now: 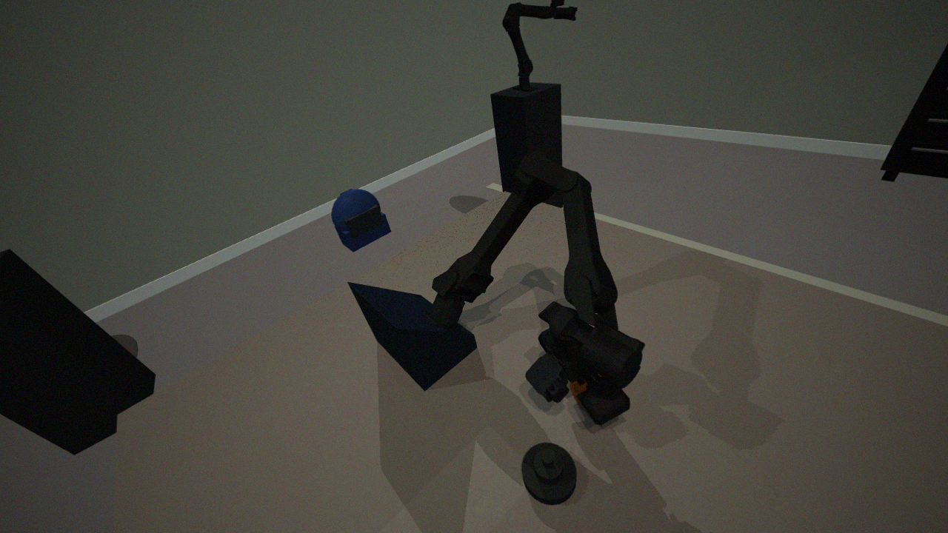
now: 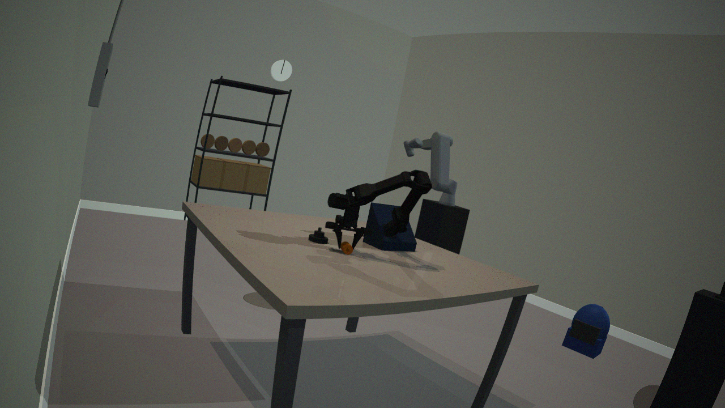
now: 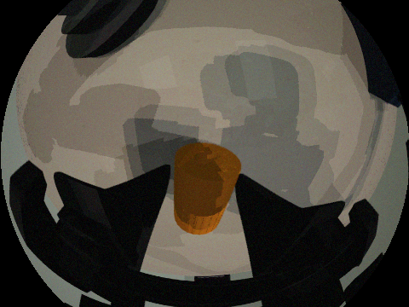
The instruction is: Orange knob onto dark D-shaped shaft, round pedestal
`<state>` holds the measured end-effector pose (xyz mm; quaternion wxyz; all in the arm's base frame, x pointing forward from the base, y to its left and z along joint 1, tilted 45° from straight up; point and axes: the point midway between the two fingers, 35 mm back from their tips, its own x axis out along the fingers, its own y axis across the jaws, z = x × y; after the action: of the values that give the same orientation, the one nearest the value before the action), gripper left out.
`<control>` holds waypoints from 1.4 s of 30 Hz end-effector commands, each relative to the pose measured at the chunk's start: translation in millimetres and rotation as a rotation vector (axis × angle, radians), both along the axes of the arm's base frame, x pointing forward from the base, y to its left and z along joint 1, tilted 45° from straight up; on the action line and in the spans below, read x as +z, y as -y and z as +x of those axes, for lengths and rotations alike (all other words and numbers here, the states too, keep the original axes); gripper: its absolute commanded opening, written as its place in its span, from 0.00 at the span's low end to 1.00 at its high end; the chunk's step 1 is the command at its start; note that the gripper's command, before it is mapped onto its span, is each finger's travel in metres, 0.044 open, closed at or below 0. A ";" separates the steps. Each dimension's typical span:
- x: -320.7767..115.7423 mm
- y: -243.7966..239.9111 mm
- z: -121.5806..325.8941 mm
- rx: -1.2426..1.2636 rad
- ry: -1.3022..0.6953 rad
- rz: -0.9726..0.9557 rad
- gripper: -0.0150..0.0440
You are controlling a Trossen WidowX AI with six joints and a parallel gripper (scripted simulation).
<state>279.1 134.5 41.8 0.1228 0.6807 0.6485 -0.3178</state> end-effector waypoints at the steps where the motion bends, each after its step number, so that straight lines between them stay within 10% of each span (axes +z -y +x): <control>1: -0.1 -0.5 0.0 -0.002 -0.004 0.004 0.66; 42: 26.2 -6.2 7.4 0.105 -0.053 -0.404 0.56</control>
<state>285.1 139.6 64.7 0.2394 0.6106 0.6169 -0.4351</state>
